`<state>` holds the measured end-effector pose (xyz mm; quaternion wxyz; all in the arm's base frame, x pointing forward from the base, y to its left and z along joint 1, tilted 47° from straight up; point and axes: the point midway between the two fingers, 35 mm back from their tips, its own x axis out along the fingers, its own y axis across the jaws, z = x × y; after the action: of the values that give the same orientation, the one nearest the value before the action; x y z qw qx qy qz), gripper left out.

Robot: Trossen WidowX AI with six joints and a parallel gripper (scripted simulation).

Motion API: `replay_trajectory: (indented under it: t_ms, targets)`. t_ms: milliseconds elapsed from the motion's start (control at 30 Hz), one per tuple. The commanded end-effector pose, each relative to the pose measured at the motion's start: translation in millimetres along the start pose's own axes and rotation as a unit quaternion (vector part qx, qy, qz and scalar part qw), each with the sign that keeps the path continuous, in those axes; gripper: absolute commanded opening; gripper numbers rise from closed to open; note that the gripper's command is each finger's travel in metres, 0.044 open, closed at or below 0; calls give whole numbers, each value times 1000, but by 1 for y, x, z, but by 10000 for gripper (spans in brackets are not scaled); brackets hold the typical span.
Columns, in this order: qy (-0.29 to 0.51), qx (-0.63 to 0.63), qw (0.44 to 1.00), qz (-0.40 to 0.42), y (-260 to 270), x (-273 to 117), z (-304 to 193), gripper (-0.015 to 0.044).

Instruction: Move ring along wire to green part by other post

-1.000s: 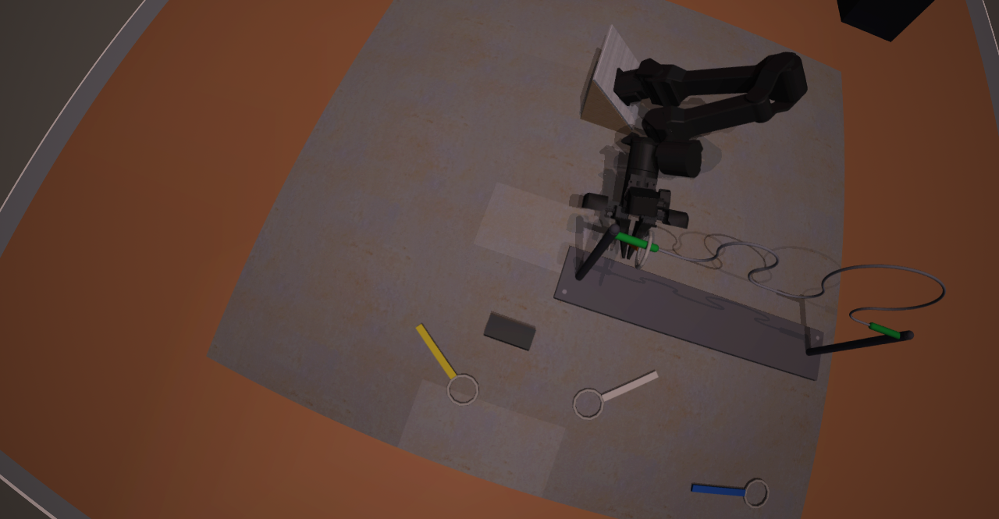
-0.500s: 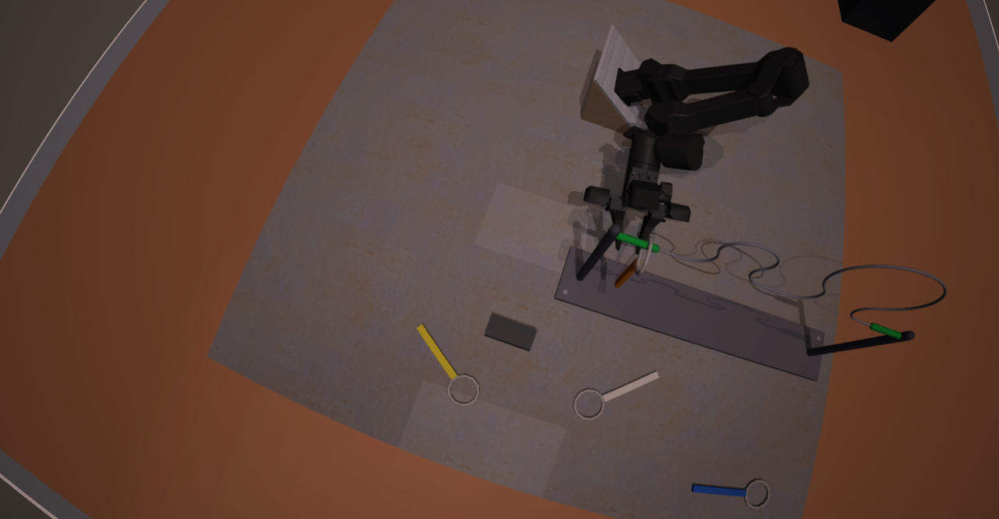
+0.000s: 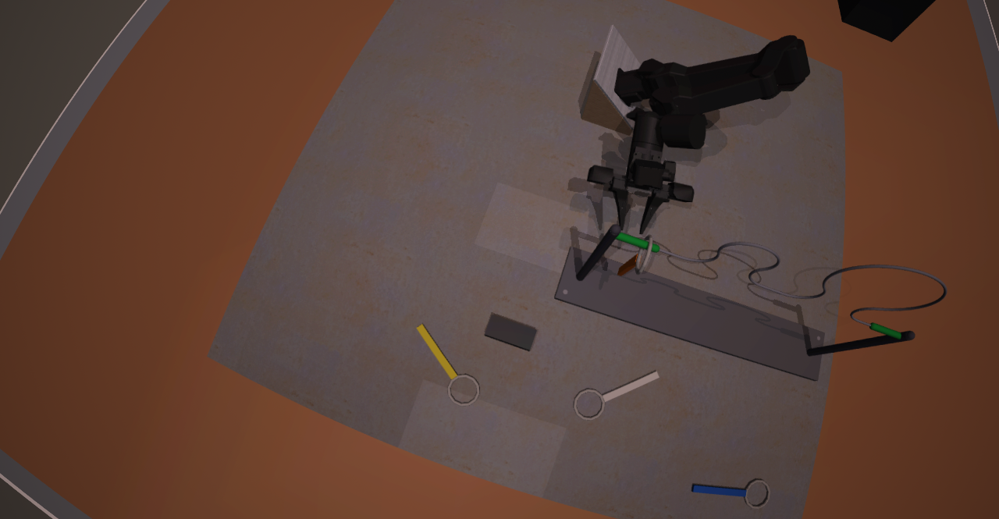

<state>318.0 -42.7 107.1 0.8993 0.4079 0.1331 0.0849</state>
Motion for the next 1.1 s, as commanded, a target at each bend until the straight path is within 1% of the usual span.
replay_trajectory:
  t_ms: [0,600,667,833,933,967,1067]
  targets:
    - [1,-2,1000,1,1,-2,-1,160]
    - [1,-2,1000,1,1,-2,-1,160]
    - [-1,-1,1000,0,0,-8,1,212]
    - [0,-1,1000,0,1,-47,1,344]
    - [-1,-1,1000,0,1,-52,0,423]
    - [-1,-1,1000,0,1,-52,0,440]
    - [-1,-1,1000,0,1,-52,0,440]
